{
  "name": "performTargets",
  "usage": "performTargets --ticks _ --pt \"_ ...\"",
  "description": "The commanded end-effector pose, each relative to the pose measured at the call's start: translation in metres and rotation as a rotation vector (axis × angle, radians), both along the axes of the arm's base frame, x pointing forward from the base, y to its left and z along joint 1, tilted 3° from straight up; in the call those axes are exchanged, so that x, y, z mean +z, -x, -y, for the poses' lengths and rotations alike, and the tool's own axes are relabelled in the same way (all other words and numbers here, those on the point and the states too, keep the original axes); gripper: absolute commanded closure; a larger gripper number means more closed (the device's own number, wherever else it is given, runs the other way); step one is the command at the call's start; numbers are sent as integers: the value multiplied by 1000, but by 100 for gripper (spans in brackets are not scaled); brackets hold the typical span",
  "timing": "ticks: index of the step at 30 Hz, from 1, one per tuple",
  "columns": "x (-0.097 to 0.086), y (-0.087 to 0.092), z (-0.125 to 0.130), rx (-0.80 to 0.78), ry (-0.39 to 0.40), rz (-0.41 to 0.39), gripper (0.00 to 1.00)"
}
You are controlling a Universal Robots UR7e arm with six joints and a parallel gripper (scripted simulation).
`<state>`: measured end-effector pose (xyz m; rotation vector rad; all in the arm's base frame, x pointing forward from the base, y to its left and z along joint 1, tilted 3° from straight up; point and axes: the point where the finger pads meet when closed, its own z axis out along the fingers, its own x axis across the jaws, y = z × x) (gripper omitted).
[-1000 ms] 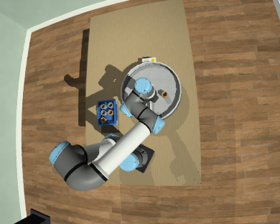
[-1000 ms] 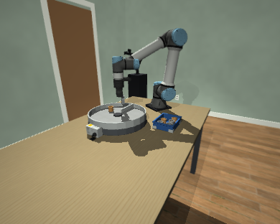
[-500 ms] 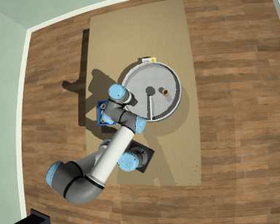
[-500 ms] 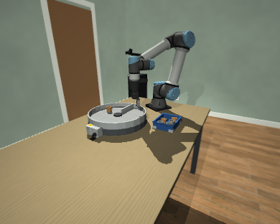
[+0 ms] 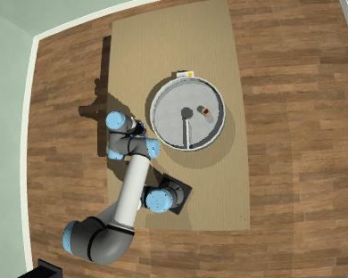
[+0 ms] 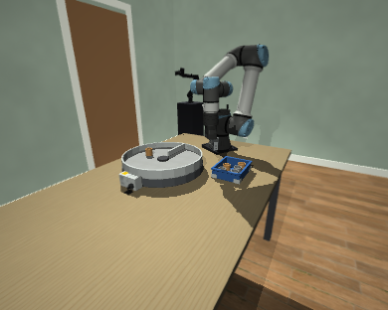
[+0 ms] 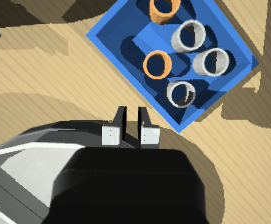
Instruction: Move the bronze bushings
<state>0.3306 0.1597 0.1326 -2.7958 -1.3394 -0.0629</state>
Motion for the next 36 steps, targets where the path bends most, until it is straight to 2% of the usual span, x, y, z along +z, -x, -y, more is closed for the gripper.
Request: performTargets --ticks 1,9,36 --pt "2 5 -41 -5 9 -1 64" --pt "3 12 -69 -5 9 -1 64" --pt "3 12 -72 -5 9 -1 64"
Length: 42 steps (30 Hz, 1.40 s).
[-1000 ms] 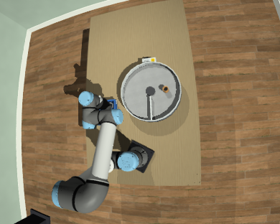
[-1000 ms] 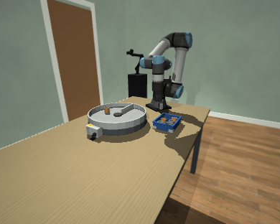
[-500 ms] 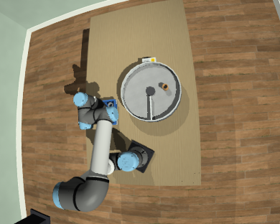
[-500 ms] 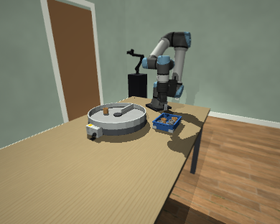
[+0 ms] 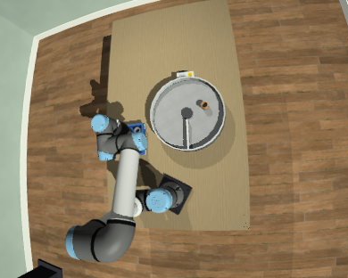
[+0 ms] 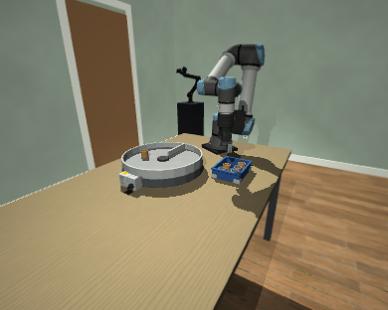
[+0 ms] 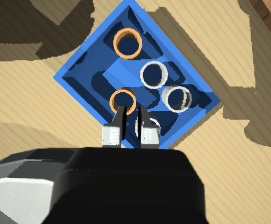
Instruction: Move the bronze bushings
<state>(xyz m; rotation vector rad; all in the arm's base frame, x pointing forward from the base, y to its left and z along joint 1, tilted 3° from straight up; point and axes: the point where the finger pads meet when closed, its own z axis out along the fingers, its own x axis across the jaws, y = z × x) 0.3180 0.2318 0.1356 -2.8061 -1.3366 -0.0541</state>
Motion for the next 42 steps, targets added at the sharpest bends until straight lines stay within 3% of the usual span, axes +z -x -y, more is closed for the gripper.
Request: performTargets --ticks 1,19,26,36,42 --pt "0 0 0 0 0 1 64" --pt "-2 0 0 0 0 1 64" --pt "-16 -1 -1 0 0 1 64" --pt "-58 -2 -3 0 0 1 64" --pt "-63 -2 -3 0 0 1 64"
